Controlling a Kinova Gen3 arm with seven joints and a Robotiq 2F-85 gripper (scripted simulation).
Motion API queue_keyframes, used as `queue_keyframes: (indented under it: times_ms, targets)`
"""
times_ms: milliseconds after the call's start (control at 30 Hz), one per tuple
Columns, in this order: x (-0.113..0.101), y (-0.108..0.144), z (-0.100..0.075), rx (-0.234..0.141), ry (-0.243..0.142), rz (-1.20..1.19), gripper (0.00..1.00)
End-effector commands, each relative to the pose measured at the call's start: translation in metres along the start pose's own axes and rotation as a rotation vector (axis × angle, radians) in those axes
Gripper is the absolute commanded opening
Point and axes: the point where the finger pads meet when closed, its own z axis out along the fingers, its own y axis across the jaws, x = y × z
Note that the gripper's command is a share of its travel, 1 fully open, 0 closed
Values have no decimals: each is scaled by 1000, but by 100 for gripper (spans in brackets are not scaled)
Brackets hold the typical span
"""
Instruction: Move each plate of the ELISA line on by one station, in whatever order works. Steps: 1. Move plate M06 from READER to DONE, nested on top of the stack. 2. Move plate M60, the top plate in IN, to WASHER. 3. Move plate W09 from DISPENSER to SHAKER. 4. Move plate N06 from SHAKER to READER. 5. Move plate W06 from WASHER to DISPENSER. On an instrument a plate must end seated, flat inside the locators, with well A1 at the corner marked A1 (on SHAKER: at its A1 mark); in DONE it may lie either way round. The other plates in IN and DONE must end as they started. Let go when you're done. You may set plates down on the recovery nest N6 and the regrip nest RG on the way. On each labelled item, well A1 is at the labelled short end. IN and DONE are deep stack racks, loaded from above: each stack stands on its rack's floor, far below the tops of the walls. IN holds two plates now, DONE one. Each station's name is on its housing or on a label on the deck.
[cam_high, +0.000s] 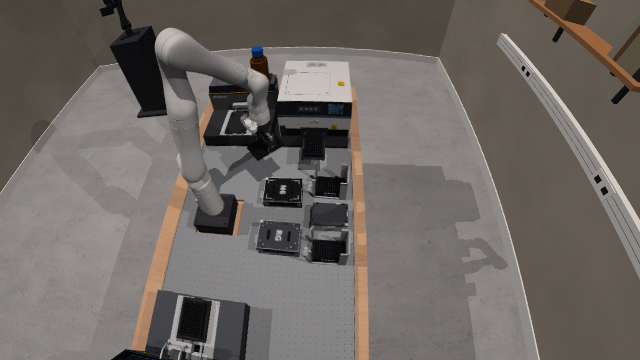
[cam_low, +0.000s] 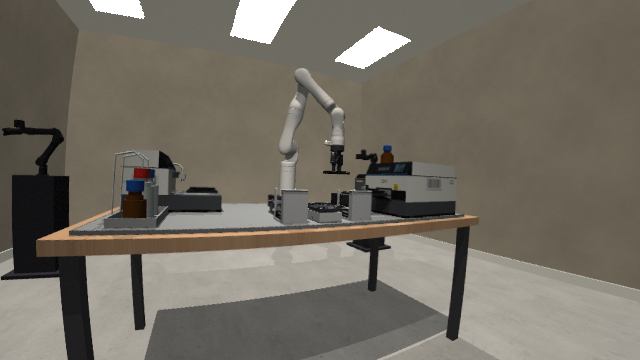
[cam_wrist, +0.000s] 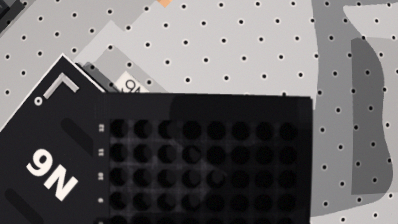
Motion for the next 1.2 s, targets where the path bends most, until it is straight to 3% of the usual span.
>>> queue_keyframes:
  times_ms: [0,1167]
  targets:
    - [-3,-12,0,-1,-1,32,94]
    - [-21,-110,0,-1,-1,241,94]
